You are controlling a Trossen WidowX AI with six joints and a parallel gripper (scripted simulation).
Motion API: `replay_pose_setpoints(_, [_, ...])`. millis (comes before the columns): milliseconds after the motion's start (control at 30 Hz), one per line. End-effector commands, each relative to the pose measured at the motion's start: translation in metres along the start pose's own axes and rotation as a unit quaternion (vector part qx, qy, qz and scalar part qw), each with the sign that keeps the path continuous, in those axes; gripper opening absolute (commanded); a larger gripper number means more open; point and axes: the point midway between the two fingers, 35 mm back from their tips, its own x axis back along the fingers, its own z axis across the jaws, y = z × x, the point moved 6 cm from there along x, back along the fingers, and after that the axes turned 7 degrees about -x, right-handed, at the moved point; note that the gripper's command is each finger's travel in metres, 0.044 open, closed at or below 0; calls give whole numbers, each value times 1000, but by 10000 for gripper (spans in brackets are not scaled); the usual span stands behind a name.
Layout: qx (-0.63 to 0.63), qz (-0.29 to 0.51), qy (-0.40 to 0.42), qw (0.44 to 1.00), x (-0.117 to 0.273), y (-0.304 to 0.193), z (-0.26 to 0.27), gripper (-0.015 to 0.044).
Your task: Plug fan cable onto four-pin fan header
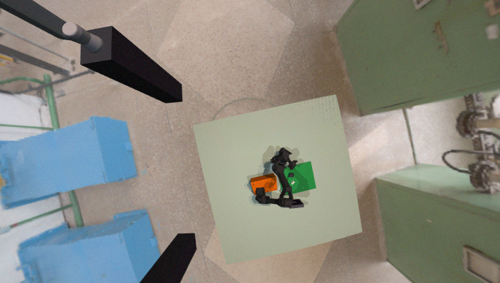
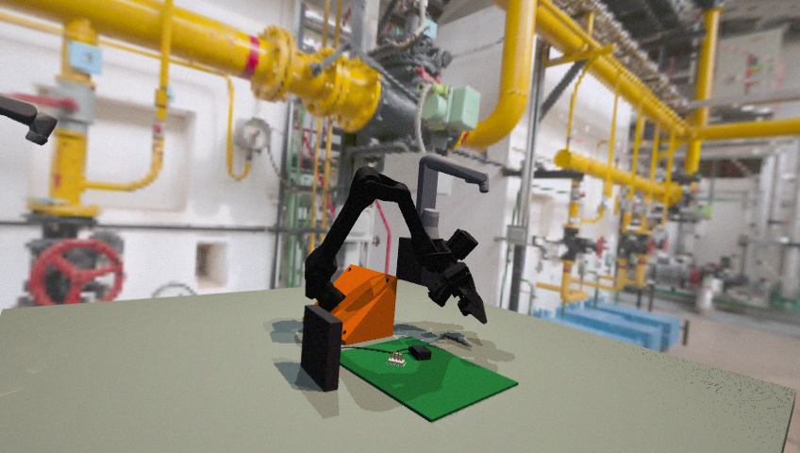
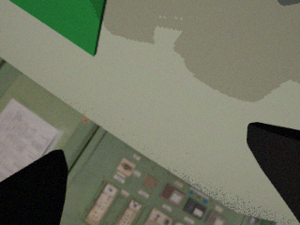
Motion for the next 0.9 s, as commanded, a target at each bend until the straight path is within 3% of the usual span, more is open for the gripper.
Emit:
replay_pose_setpoints(0, [0,0,0,1000,0,0,0,426])
replay_pose_setpoints(100, [0,0,0,1000,0,0,0,440])
replay_pose_setpoints(167, [38,-2,-3,999,-1,0,1,387])
replay_pose_setpoints(333, [305,-13,-26,952,-5,1,13,256])
replay_pose_setpoints(400, [409,-14,-37,912,-7,2,18,210])
replay_pose_setpoints(633, [719,4,-84,690,-12,8,33,210])
replay_pose_setpoints(867, [839,24,-110,532,-14,13,44,210])
